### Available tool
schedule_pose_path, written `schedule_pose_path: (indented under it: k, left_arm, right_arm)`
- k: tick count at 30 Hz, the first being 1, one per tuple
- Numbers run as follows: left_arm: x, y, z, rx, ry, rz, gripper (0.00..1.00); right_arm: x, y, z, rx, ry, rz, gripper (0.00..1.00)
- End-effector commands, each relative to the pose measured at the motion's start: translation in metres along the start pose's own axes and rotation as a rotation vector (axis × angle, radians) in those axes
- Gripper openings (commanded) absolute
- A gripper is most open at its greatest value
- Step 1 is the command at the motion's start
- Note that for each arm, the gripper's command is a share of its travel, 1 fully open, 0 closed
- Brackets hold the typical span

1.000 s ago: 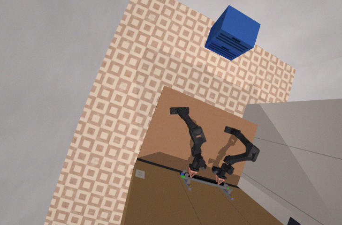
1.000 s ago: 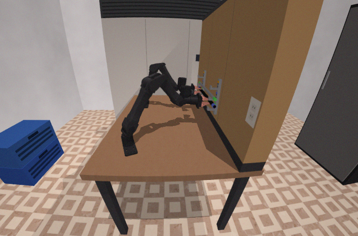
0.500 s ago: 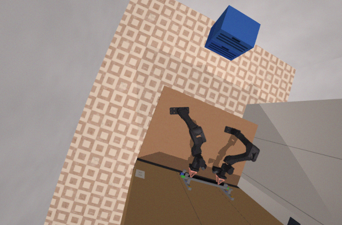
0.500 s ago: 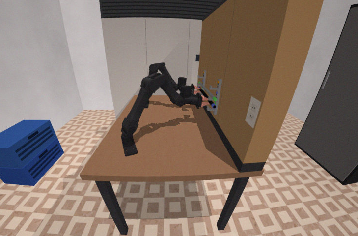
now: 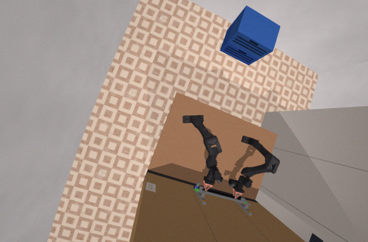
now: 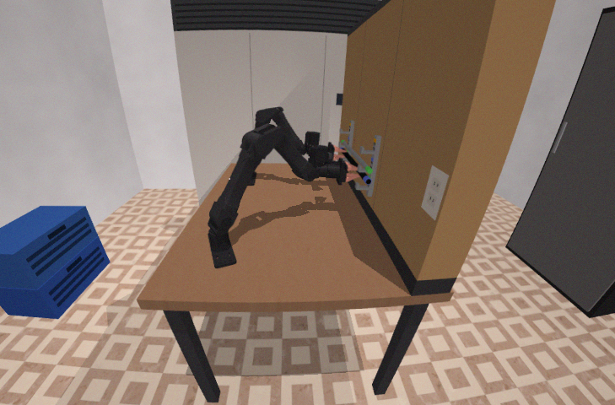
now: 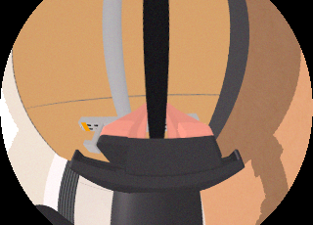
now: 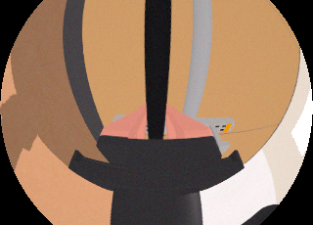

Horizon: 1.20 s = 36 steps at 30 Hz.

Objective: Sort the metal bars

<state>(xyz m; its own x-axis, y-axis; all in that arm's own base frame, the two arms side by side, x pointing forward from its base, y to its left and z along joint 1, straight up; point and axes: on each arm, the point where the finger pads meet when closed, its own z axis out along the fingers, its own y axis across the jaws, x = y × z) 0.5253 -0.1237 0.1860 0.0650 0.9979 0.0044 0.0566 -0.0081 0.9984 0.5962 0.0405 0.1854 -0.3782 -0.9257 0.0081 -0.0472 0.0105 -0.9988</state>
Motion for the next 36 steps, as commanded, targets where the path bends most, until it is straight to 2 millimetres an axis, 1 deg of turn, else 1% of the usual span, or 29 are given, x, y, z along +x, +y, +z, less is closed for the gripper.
schedule_pose_path:
  k: [1,10,25,36]
  left_arm:
    - [0.003,0.029,-0.003,-0.058,0.005,-0.004,0.00]
    - [0.003,0.028,-0.009,-0.058,0.005,-0.004,0.00]
    - [0.003,0.018,-0.022,-0.058,0.005,-0.004,0.00]
    - [0.003,0.017,-0.030,-0.058,0.005,-0.004,0.00]
  right_arm:
    - [0.001,-0.030,-0.005,0.048,0.009,0.009,0.00]
    - [0.001,-0.029,-0.011,0.048,0.009,0.009,0.00]
    - [0.001,-0.018,-0.024,0.048,0.009,0.009,0.00]
    - [0.001,-0.018,-0.032,0.048,0.009,0.009,0.00]
